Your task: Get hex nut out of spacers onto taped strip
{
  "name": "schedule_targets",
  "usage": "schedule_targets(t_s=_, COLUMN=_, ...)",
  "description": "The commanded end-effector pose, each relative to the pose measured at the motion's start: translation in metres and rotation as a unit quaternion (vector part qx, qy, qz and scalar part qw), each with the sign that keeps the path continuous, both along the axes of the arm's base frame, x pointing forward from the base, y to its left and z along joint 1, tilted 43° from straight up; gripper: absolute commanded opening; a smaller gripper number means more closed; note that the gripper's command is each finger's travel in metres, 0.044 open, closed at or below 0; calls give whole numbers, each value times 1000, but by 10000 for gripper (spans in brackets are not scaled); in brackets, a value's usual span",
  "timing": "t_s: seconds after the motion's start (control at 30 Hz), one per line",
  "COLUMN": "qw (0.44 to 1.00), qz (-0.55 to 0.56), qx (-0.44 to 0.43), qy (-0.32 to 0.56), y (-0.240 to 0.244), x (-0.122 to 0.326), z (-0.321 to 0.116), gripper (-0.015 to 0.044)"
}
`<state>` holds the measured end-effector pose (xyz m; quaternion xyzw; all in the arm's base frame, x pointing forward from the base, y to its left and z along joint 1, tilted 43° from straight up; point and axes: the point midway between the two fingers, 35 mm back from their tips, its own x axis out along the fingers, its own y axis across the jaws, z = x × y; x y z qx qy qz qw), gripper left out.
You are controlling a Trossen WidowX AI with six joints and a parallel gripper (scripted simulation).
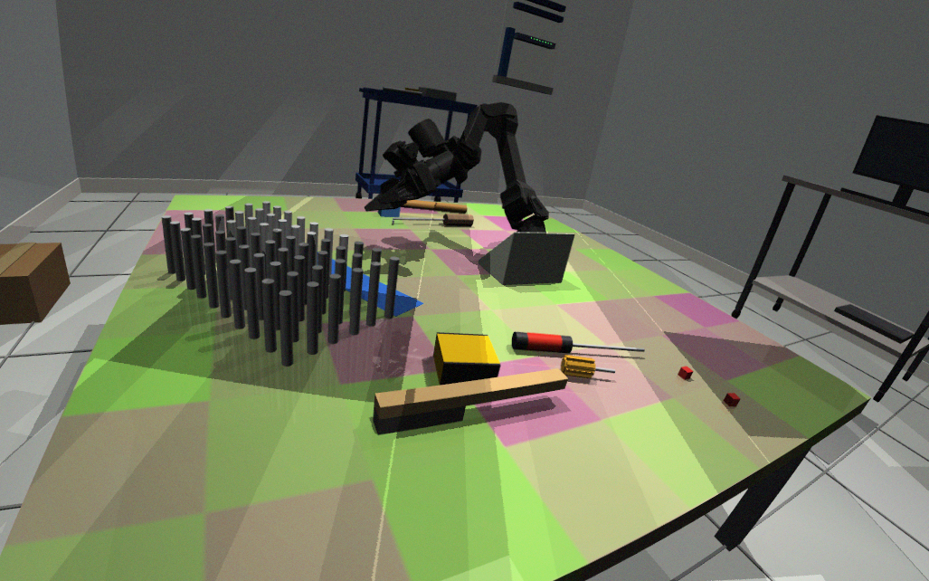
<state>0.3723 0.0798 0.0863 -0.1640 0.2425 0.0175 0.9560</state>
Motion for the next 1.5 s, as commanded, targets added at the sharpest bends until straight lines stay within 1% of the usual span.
schedule_targets(t_s=0.0, qw=1000, qz=-4, qx=-7, qy=1, y=-6, x=2, z=2, gripper=440)
schedule_targets(t_s=0.1, qw=999, qz=-25, qx=-32, qy=7, y=-35, x=8, z=12, gripper=440)
schedule_targets(t_s=0.23, qw=993, qz=-72, qx=-85, qy=29, y=-102, x=10, z=36, gripper=440)
schedule_targets(t_s=0.33, qw=985, qz=-105, qx=-123, qy=59, y=-151, x=0, z=53, gripper=440)
schedule_targets(t_s=0.5, qw=967, qz=-151, qx=-171, qy=117, y=-219, x=-32, z=79, gripper=440)
schedule_targets(t_s=0.77, qw=932, qz=-203, qx=-215, qy=209, y=-290, x=-106, z=117, gripper=440)
schedule_targets(t_s=0.9, qw=912, qz=-224, qx=-232, qy=255, y=-314, x=-152, z=136, gripper=440)
schedule_targets(t_s=1.03, qw=888, qz=-243, qx=-244, qy=305, y=-328, x=-205, z=156, gripper=440)
schedule_targets(t_s=1.13, qw=868, qz=-255, qx=-249, qy=346, y=-329, x=-248, z=171, gripper=440)
schedule_targets(t_s=1.27, qw=841, qz=-267, qx=-247, qy=400, y=-317, x=-302, z=189, gripper=440)
schedule_targets(t_s=1.33, qw=834, qz=-269, qx=-245, qy=414, y=-311, x=-316, z=193, gripper=440)
schedule_targets(t_s=1.47, qw=833, qz=-270, qx=-245, qy=416, y=-311, x=-318, z=194, gripper=440)
